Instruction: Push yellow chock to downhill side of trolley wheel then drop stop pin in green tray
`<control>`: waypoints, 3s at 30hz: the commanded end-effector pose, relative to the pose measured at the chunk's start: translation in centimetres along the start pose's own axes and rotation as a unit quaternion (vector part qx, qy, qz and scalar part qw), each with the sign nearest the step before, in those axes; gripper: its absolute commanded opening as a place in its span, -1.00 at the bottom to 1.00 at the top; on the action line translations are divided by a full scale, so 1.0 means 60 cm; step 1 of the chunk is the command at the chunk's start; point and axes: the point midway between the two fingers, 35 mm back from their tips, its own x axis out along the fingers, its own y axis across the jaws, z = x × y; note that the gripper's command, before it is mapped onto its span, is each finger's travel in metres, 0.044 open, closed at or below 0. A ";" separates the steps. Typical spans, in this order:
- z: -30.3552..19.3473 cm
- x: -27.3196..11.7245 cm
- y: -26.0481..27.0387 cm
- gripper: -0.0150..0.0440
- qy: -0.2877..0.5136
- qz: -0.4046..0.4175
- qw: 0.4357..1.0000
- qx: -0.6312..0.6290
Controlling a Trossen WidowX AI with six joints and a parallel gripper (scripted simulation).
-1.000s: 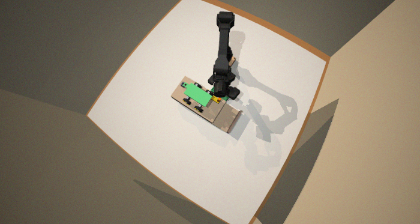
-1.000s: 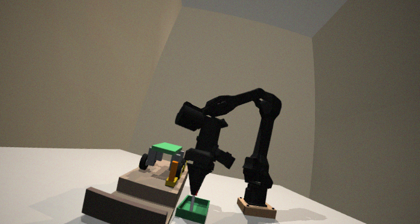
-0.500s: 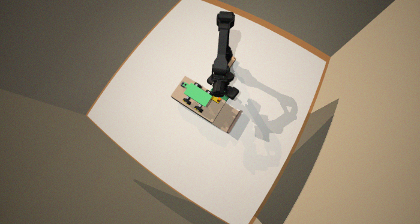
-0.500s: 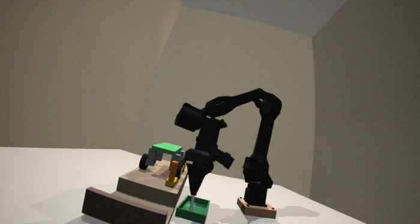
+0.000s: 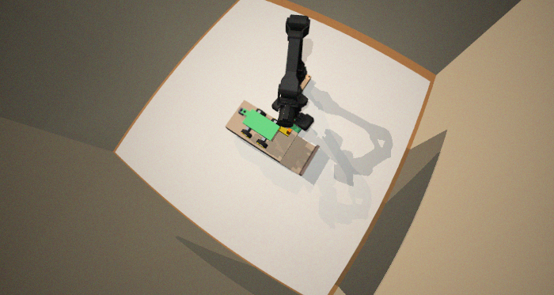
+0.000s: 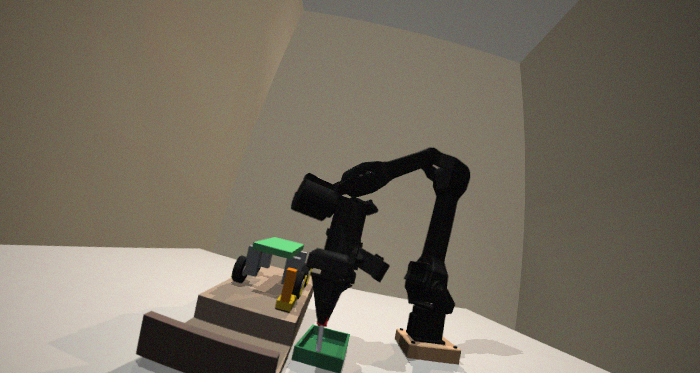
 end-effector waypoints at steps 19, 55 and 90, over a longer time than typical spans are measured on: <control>0.000 0.006 0.017 0.15 -0.003 0.000 1.000 -0.001; -0.003 0.014 0.036 0.15 -0.003 0.001 1.000 -0.001; -0.001 0.022 0.048 0.15 -0.003 0.001 1.000 -0.001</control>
